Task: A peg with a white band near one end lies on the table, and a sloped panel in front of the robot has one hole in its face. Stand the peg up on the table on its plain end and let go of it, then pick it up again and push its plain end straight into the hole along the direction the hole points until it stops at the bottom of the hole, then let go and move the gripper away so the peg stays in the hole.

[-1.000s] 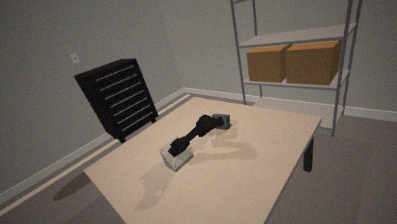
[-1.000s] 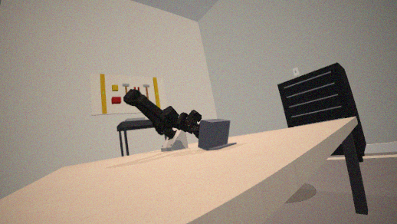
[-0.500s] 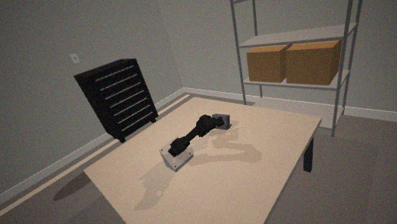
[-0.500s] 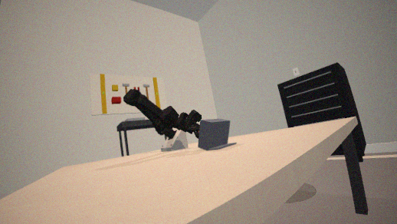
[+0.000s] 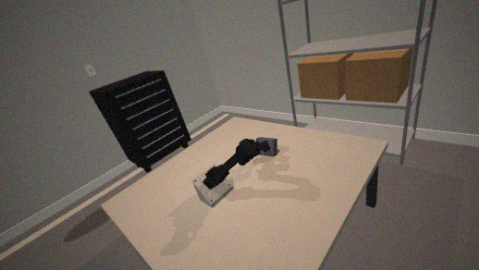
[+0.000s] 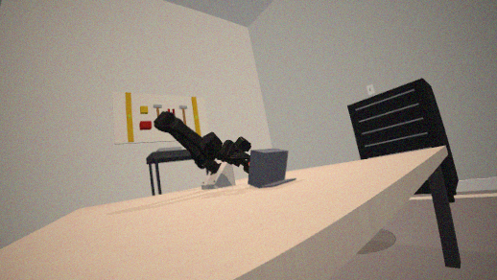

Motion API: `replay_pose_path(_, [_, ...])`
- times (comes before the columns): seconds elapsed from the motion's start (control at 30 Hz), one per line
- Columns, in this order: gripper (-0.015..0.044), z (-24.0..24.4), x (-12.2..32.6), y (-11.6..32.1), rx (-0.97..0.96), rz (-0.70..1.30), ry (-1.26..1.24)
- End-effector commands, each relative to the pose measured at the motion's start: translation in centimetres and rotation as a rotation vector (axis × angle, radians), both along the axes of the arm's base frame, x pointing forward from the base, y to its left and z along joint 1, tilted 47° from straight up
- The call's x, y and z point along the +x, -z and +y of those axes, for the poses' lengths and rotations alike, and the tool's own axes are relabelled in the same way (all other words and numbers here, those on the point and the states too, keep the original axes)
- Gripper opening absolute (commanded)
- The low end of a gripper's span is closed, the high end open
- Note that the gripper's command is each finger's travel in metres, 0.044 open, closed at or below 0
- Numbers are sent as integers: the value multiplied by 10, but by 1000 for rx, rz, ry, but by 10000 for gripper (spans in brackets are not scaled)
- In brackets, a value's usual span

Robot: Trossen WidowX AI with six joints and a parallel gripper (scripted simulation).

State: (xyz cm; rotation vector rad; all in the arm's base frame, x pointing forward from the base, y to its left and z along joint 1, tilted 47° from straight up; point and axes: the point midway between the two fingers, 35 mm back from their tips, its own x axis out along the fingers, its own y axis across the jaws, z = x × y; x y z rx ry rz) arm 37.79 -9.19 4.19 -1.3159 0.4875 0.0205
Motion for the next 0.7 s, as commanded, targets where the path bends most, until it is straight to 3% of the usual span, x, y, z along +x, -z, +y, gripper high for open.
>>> replay_pose_path(0.0, [440, 1, -4, -2, 0, 3, 1])
replay_pose_path(0.67, [440, 6, -18, -12, 1, 4, -1])
